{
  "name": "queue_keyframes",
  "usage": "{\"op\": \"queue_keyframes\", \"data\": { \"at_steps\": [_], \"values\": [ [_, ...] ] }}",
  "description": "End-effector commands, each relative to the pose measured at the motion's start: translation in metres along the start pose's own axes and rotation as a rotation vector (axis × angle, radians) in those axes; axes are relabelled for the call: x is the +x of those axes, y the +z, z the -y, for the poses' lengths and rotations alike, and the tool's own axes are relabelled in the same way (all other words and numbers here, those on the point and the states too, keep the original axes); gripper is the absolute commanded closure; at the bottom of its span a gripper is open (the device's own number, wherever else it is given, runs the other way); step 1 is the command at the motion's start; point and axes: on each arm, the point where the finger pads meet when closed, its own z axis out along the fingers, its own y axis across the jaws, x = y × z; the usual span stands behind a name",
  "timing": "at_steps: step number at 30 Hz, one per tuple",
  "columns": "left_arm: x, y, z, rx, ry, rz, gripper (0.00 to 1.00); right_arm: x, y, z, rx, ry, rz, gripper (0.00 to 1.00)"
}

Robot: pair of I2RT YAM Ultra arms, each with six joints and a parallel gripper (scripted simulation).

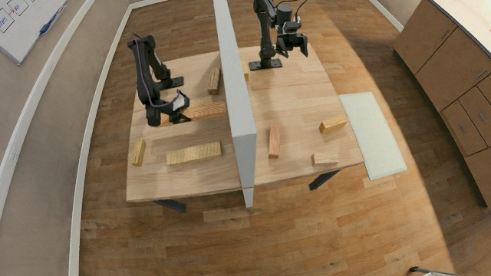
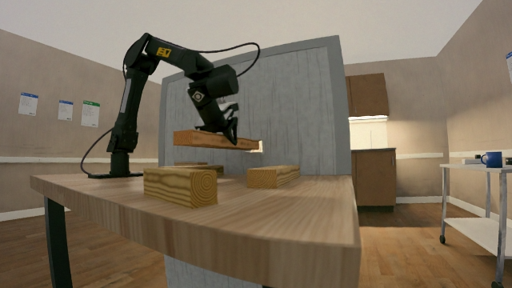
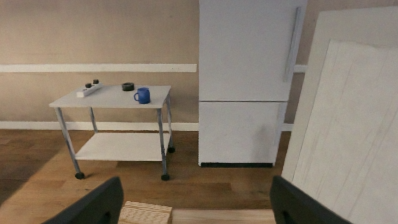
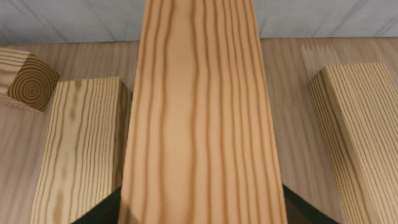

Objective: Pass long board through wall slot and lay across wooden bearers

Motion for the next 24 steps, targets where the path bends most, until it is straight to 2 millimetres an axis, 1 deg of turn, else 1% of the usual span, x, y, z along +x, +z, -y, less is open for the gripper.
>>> {"op": "queue_keyframes", "data": {
  "at_steps": [1, 3, 4, 5, 7, 8, 15, 18, 20, 21, 22, 24],
  "values": [
    [-0.03, -0.004, 0.002, 0.007, -0.005, 0.066, 0.22, -0.033, -0.014, 0.006, 0.033, -0.072, 0.067, 1.0],
    [-0.03, -0.004, 0.002, 0.007, -0.005, 0.066, 0.22, -0.033, -0.014, 0.006, 0.033, -0.072, 0.067, 1.0],
    [-0.03, -0.004, 0.002, 0.007, -0.005, 0.066, 0.22, -0.029, -0.013, 0.011, 0.048, -0.062, 0.067, 1.0],
    [-0.03, -0.004, 0.002, 0.007, -0.005, 0.066, 0.22, -0.032, -0.017, 0.01, 0.046, -0.071, 0.068, 1.0],
    [-0.03, -0.004, 0.002, 0.007, -0.005, 0.066, 0.22, -0.032, -0.017, 0.01, 0.046, -0.071, 0.068, 1.0],
    [-0.03, -0.004, 0.002, 0.007, -0.005, 0.066, 0.22, -0.026, -0.022, 0.01, 0.049, -0.071, 0.064, 1.0],
    [-0.03, -0.004, 0.002, 0.007, -0.005, 0.066, 0.22, -0.017, -0.03, 0.01, 0.054, -0.068, 0.06, 1.0],
    [-0.03, -0.004, 0.002, 0.007, -0.005, 0.066, 0.22, -0.022, -0.025, 0.009, 0.049, -0.072, 0.062, 1.0],
    [-0.03, -0.004, 0.002, 0.007, -0.005, 0.066, 0.22, -0.022, -0.025, 0.009, 0.049, -0.072, 0.062, 1.0],
    [-0.03, -0.004, 0.002, 0.007, -0.005, 0.066, 0.22, -0.02, -0.021, 0.009, 0.046, -0.054, 0.062, 1.0],
    [-0.03, -0.004, 0.002, 0.007, -0.005, 0.066, 0.22, -0.025, -0.024, 0.013, 0.062, -0.075, 0.064, 1.0],
    [-0.03, -0.004, 0.002, 0.007, -0.005, 0.066, 0.22, -0.025, -0.024, 0.013, 0.062, -0.074, 0.064, 1.0]
  ]
}}
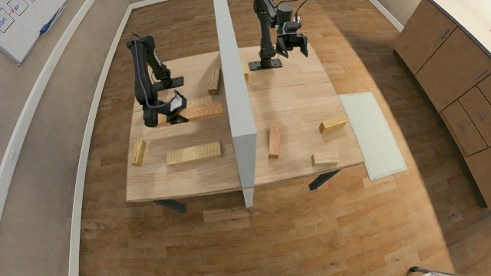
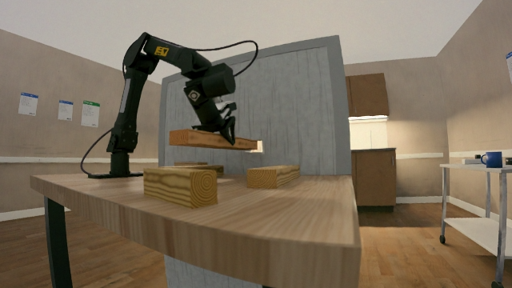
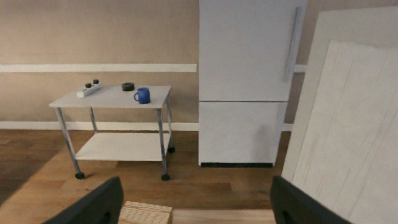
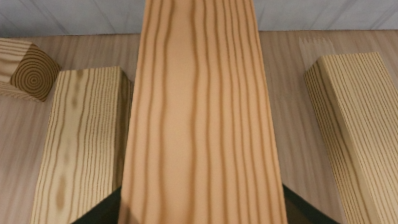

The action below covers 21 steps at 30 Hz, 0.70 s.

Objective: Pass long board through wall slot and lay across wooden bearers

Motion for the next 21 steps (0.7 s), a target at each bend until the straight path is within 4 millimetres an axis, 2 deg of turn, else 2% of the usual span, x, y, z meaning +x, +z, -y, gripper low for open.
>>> {"op": "queue_keyframes", "data": {
  "at_steps": [1, 2, 3, 4, 7, 11, 13, 15, 19, 20, 21],
  "values": [
    [-0.03, -0.004, 0.002, 0.007, -0.005, 0.066, 0.22, -0.034, -0.015, 0.012, 0.056, -0.074, 0.066, 1.0],
    [-0.03, -0.004, 0.002, 0.007, -0.005, 0.066, 0.22, -0.033, -0.015, 0.008, 0.039, -0.059, 0.064, 1.0],
    [-0.03, -0.004, 0.002, 0.007, -0.005, 0.066, 0.22, -0.038, -0.017, 0.014, 0.066, -0.059, 0.047, 1.0],
    [-0.03, -0.004, 0.002, 0.007, -0.005, 0.066, 0.22, -0.03, -0.015, 0.015, 0.071, -0.014, -0.001, 1.0],
    [-0.03, -0.004, 0.002, 0.007, -0.005, 0.066, 0.22, -0.027, -0.017, 0.019, 0.116, 0.124, -0.103, 1.0],
    [-0.03, -0.004, 0.002, 0.007, -0.005, 0.066, 0.22, -0.032, -0.031, 0.031, 0.269, 0.348, -0.24, 1.0],
    [-0.03, -0.004, 0.002, 0.007, -0.005, 0.066, 0.22, -0.032, -0.031, 0.031, 0.269, 0.348, -0.24, 1.0],
    [-0.03, -0.004, 0.002, 0.007, -0.005, 0.066, 0.22, -0.032, -0.038, 0.031, 0.341, 0.474, -0.301, 1.0],
    [-0.03, -0.004, 0.002, 0.007, -0.005, 0.066, 0.22, -0.058, -0.062, 0.046, 0.539, 0.602, -0.296, 1.0],
    [-0.03, -0.004, 0.002, 0.007, -0.005, 0.066, 0.22, -0.055, -0.06, 0.043, 0.557, 0.633, -0.318, 1.0],
    [-0.03, -0.004, 0.002, 0.007, -0.005, 0.066, 0.22, -0.069, -0.067, 0.047, 0.604, 0.632, -0.283, 1.0]
  ]
}}
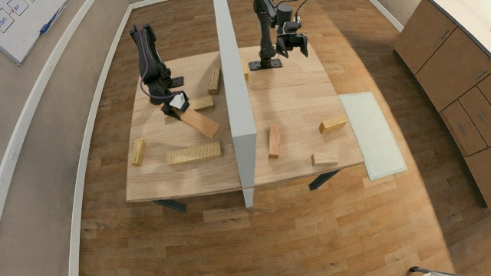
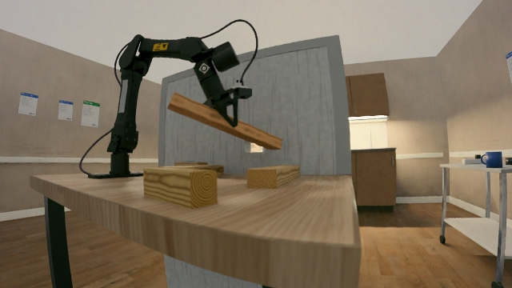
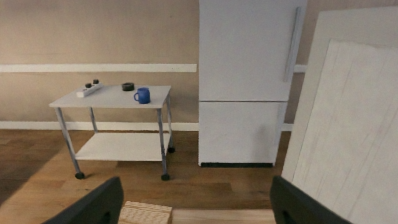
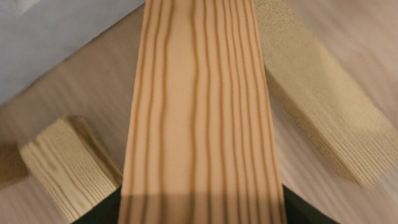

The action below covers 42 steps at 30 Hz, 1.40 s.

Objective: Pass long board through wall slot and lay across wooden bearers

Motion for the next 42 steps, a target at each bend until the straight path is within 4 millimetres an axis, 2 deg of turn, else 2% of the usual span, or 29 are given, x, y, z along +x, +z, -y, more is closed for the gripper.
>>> {"op": "queue_keyframes", "data": {
  "at_steps": [1, 2, 3, 4, 5, 7, 9, 10, 11, 15, 16, 18, 23, 26, 28, 30, 32, 33, 38, 42],
  "values": [
    [-0.03, -0.004, 0.002, 0.007, -0.005, 0.066, 0.22, -0.04, -0.041, 0.018, 0.249, 0.205, 0.058, 1.0],
    [-0.03, -0.004, 0.002, 0.007, -0.005, 0.066, 0.22, -0.023, -0.015, 0.02, 0.265, 0.283, -0.023, 1.0],
    [-0.03, -0.004, 0.002, 0.007, -0.005, 0.066, 0.22, 0.011, 0.027, 0.02, 0.264, 0.319, -0.095, 1.0],
    [-0.03, -0.004, 0.002, 0.007, -0.005, 0.066, 0.22, -0.023, 0.017, 0.033, 0.337, 0.34, 0.06, 1.0],
    [-0.03, -0.004, 0.002, 0.007, -0.005, 0.066, 0.22, -0.052, -0.013, 0.037, 0.361, 0.327, 0.187, 1.0],
    [-0.03, -0.004, 0.002, 0.007, -0.005, 0.066, 0.22, -0.047, -0.001, 0.037, 0.391, 0.395, 0.209, 1.0],
    [-0.03, -0.004, 0.002, 0.007, -0.005, 0.066, 0.22, -0.047, -0.001, 0.037, 0.391, 0.395, 0.209, 1.0],
    [-0.03, -0.004, 0.002, 0.007, -0.005, 0.066, 0.22, -0.052, -0.012, 0.034, 0.429, 0.386, 0.255, 1.0],
    [-0.03, -0.004, 0.002, 0.007, -0.005, 0.066, 0.22, -0.035, 0.006, 0.023, 0.394, 0.37, 0.178, 1.0],
    [-0.03, -0.004, 0.002, 0.007, -0.005, 0.066, 0.22, -0.031, 0.018, 0.028, 0.479, 0.518, 0.267, 1.0],
    [-0.03, -0.004, 0.002, 0.007, -0.005, 0.066, 0.22, -0.038, 0.011, 0.03, 0.48, 0.503, 0.289, 1.0],
    [-0.03, -0.004, 0.002, 0.007, -0.005, 0.066, 0.22, -0.029, 0.02, 0.025, 0.485, 0.527, 0.278, 1.0],
    [-0.03, -0.004, 0.002, 0.007, -0.005, 0.066, 0.22, -0.027, 0.019, 0.031, 0.55, 0.712, 0.422, 1.0],
    [-0.03, -0.004, 0.002, 0.007, -0.005, 0.066, 0.22, -0.028, 0.017, 0.031, 0.556, 0.736, 0.447, 1.0],
    [-0.03, -0.004, 0.002, 0.007, -0.005, 0.066, 0.22, -0.021, 0.022, 0.027, 0.596, 0.797, 0.534, 1.0],
    [-0.03, -0.004, 0.002, 0.007, -0.005, 0.066, 0.22, -0.013, 0.036, 0.022, 0.595, 0.781, 0.494, 1.0],
    [-0.03, -0.004, 0.002, 0.007, -0.005, 0.066, 0.22, -0.012, 0.04, 0.019, 0.581, 0.731, 0.447, 1.0],
    [-0.03, -0.004, 0.002, 0.007, -0.005, 0.066, 0.22, 0.0, 0.05, 0.015, 0.582, 0.697, 0.391, 1.0],
    [-0.03, -0.004, 0.002, 0.007, -0.005, 0.066, 0.22, -0.019, 0.023, 0.028, 0.6, 0.717, 0.477, 1.0],
    [-0.03, -0.004, 0.002, 0.007, -0.005, 0.066, 0.22, -0.018, 0.027, 0.031, 0.604, 0.719, 0.47, 1.0]
  ]
}}
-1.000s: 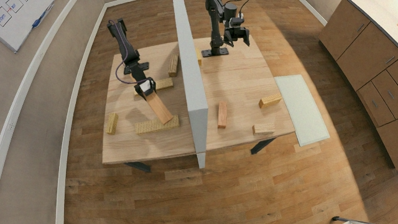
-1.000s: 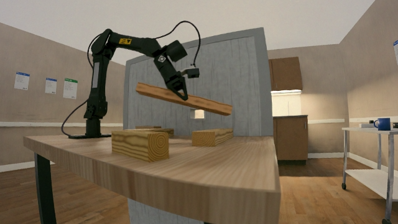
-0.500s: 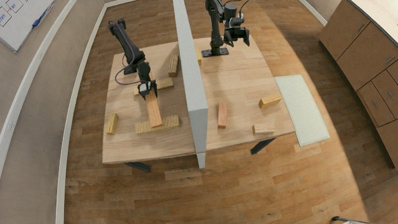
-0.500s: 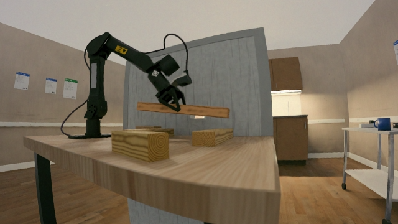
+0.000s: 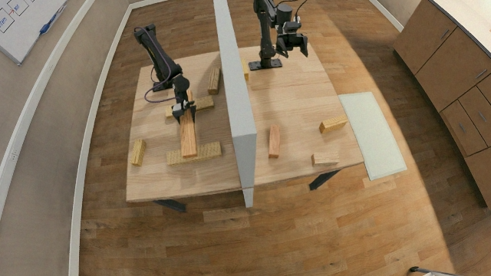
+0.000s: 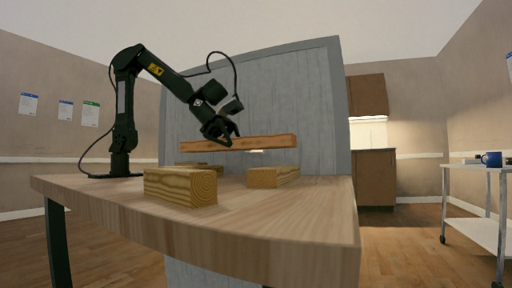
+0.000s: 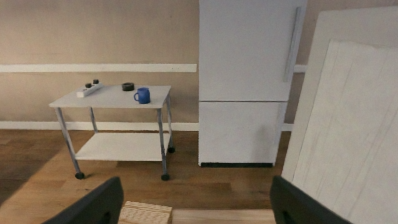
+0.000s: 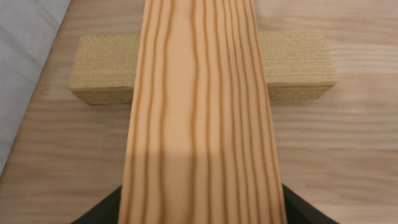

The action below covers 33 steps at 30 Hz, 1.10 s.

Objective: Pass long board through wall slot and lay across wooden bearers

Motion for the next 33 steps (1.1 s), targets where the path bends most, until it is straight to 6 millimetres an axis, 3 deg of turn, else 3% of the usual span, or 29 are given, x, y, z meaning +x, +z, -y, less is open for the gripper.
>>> {"op": "queue_keyframes", "data": {
  "at_steps": [1, 2, 7, 8, 10, 11, 12, 15, 18, 19, 20, 32, 33],
  "values": [
    [-0.03, -0.004, 0.002, 0.007, -0.005, 0.066, 0.22, -0.047, -0.008, -0.002, -0.005, 0.044, 0.142, 1.0],
    [-0.03, -0.004, 0.002, 0.007, -0.005, 0.066, 0.22, -0.034, -0.002, 0.0, 0.003, 0.03, 0.109, 1.0],
    [-0.03, -0.004, 0.002, 0.007, -0.005, 0.066, 0.22, -0.04, -0.011, -0.009, -0.025, 0.026, 0.129, 1.0],
    [-0.03, -0.004, 0.002, 0.007, -0.005, 0.066, 0.22, -0.023, -0.004, -0.006, -0.02, 0.011, 0.085, 1.0],
    [-0.03, -0.004, 0.002, 0.007, -0.005, 0.066, 0.22, -0.023, -0.004, -0.006, -0.018, 0.011, 0.086, 1.0],
    [-0.03, -0.004, 0.002, 0.007, -0.005, 0.066, 0.22, -0.005, 0.003, -0.001, -0.017, 0.002, 0.039, 1.0],
    [-0.03, -0.004, 0.002, 0.007, -0.005, 0.066, 0.22, -0.024, -0.002, -0.006, -0.028, 0.017, 0.077, 1.0],
    [-0.03, -0.004, 0.002, 0.007, -0.005, 0.066, 0.22, -0.041, -0.011, -0.005, -0.029, 0.037, 0.119, 1.0],
    [-0.03, -0.004, 0.002, 0.007, -0.005, 0.066, 0.22, -0.041, -0.012, -0.007, -0.031, 0.034, 0.12, 1.0],
    [-0.03, -0.004, 0.002, 0.007, -0.005, 0.066, 0.22, -0.028, -0.005, -0.004, -0.03, 0.034, 0.082, 1.0],
    [-0.03, -0.004, 0.002, 0.007, -0.005, 0.066, 0.22, -0.041, -0.01, -0.003, -0.032, 0.05, 0.11, 1.0],
    [-0.03, -0.004, 0.002, 0.007, -0.005, 0.066, 0.22, -0.037, -0.01, -0.002, -0.022, 0.049, 0.099, 1.0],
    [-0.03, -0.004, 0.002, 0.007, -0.005, 0.066, 0.22, -0.017, 0.002, 0.001, -0.004, 0.031, 0.051, 1.0]
  ]
}}
